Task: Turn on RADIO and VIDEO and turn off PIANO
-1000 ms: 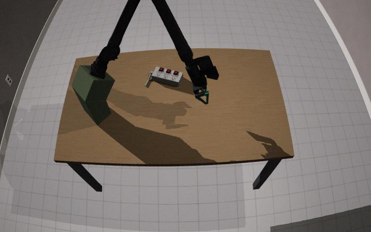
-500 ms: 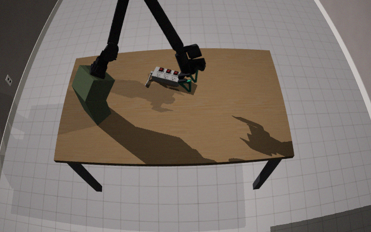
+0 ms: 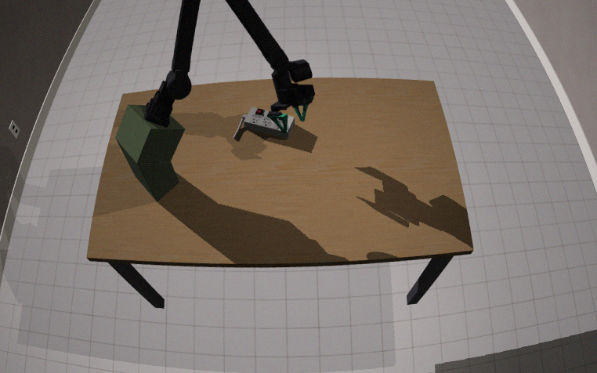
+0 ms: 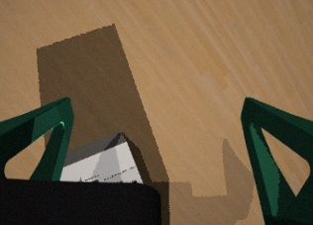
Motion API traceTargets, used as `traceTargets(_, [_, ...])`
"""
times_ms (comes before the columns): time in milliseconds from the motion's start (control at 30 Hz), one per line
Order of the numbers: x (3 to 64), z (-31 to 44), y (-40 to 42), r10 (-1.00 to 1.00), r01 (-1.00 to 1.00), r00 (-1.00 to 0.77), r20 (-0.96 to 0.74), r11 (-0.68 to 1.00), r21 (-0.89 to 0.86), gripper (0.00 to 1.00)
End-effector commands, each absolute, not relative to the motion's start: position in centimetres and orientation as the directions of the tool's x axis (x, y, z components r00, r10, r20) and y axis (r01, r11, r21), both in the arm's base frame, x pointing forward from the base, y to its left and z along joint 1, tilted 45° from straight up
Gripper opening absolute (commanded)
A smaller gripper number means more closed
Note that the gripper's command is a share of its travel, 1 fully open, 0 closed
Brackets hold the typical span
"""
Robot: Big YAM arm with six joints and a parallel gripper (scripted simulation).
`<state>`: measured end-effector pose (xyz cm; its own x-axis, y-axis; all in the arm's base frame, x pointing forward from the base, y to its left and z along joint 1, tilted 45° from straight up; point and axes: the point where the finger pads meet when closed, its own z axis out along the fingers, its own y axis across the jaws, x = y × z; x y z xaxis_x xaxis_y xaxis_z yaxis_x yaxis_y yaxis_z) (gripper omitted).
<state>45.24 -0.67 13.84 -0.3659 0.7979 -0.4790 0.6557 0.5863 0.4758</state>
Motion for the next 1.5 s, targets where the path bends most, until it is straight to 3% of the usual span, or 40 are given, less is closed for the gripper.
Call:
traceTargets(0, [45.1,15.8,1.4,0.881,0.699,-0.257,-0.398,0.454,0.552,1.0])
traceTargets(867, [40.0,14.3,12.0,0.989,0.853,0.002,-0.15,0.076,0.516,1.0])
traceTargets(1467, [39.7,14.1,12.0,0.99,0.858,0.036,-0.135,0.039,0.512,1.0])
